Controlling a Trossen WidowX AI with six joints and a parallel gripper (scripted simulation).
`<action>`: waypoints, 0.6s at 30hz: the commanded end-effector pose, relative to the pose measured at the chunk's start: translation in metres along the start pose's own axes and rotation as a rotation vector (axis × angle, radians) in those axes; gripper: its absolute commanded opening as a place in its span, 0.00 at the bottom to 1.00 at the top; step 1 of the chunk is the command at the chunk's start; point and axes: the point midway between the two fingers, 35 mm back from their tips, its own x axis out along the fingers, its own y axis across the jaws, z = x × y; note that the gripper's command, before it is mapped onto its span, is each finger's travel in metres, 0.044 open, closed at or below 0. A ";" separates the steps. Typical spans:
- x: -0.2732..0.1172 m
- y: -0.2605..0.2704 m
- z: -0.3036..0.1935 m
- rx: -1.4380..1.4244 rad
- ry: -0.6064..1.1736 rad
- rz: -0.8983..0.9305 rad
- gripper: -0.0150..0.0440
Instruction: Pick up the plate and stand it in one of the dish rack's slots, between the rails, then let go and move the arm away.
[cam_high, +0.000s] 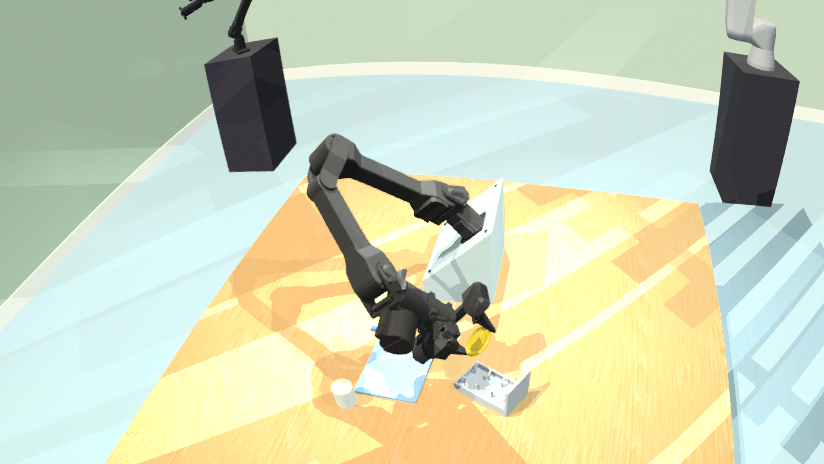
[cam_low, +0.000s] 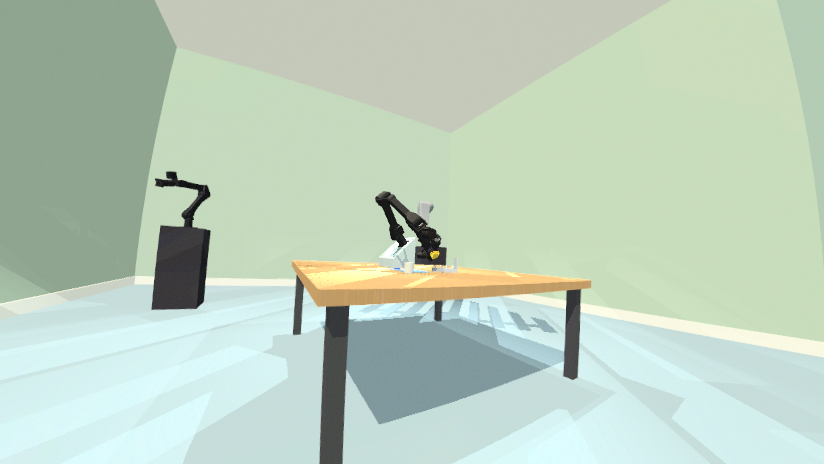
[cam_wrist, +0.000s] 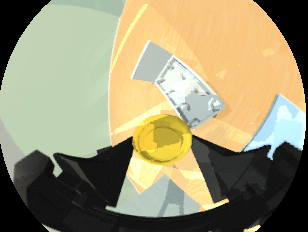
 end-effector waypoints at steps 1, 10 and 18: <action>0.004 -0.002 -0.001 -0.075 -0.039 0.055 0.25; 0.010 -0.011 -0.001 -0.250 -0.164 0.147 0.25; 0.013 -0.018 -0.001 -0.410 -0.300 0.191 0.25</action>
